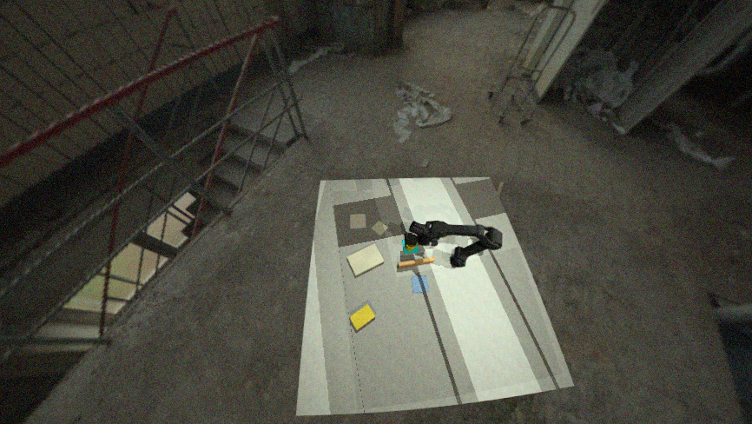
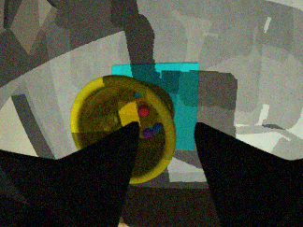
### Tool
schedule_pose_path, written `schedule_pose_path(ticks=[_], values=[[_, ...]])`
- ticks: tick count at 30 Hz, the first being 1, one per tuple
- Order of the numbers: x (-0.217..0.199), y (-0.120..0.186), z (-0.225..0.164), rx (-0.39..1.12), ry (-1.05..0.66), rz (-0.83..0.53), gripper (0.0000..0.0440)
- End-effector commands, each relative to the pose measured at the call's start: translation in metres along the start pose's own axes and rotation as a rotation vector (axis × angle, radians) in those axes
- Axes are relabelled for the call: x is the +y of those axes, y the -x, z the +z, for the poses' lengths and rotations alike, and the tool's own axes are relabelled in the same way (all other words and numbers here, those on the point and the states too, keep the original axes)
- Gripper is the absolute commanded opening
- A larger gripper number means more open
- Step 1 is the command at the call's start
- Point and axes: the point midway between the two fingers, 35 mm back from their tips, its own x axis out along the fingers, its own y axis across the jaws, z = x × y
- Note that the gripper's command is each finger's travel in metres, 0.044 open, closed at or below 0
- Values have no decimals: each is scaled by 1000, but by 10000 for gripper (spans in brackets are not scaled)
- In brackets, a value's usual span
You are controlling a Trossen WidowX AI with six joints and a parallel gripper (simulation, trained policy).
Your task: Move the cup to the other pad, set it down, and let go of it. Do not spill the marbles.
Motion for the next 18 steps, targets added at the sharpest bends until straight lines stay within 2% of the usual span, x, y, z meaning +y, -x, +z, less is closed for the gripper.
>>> schedule_pose_path(ticks=[1, 14, 18], values=[[-5, 3, -1, 11, -12, 8, 198], [-8, 33, 5, 2, -68, 83, 263], [-6, 46, 10, -10, -84, 115, 303]])
